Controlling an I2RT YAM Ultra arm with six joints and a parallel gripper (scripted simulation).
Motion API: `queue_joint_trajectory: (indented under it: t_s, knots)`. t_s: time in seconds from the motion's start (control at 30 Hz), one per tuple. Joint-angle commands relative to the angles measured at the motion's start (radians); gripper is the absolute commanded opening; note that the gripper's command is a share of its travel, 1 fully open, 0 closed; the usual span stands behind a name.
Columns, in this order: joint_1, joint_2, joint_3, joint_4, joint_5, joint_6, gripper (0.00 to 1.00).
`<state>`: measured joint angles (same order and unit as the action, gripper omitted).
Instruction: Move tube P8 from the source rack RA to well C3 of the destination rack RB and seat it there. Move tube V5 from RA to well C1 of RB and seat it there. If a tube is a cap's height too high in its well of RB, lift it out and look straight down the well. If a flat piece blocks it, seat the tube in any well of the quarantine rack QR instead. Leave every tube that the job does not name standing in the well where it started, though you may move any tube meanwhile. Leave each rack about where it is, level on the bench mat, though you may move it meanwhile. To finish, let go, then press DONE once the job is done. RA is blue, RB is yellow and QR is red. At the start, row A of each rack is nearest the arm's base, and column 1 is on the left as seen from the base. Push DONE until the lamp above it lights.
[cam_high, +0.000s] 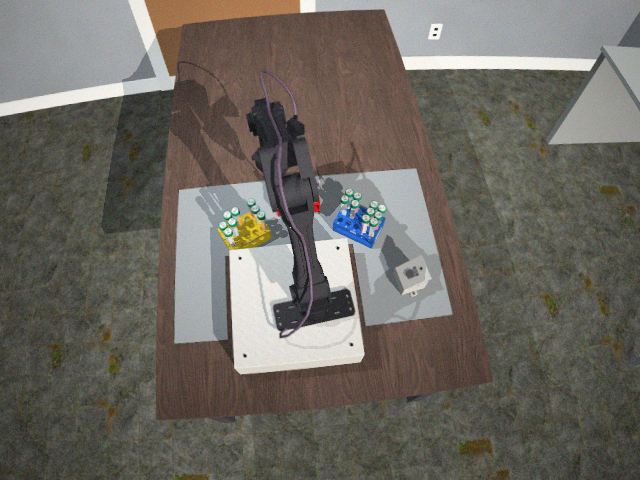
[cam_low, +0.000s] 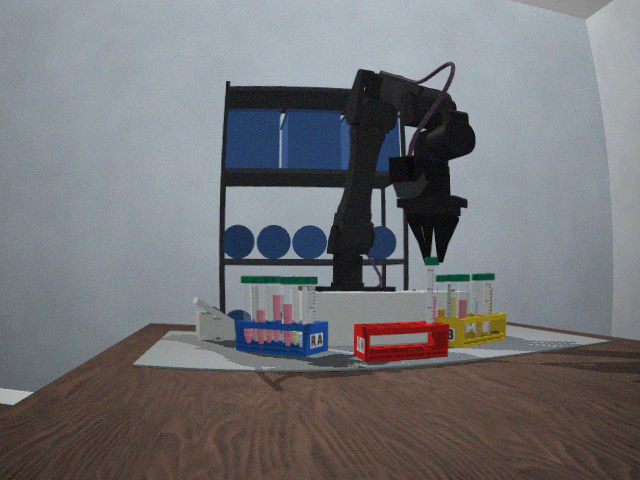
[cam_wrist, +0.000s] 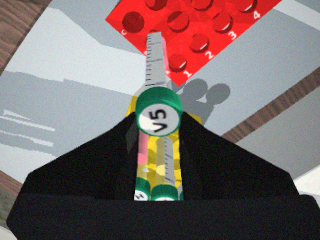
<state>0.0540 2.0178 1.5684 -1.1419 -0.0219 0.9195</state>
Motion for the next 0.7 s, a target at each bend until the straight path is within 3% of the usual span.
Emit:
queue_joint_trajectory:
  t_s: [0.0, 0.67]
  knots:
    - [-0.009, -0.041, 0.039, -0.032, 0.004, -0.006, 0.00]
    - [-0.009, -0.048, 0.100, -0.101, 0.004, -0.006, 0.00]
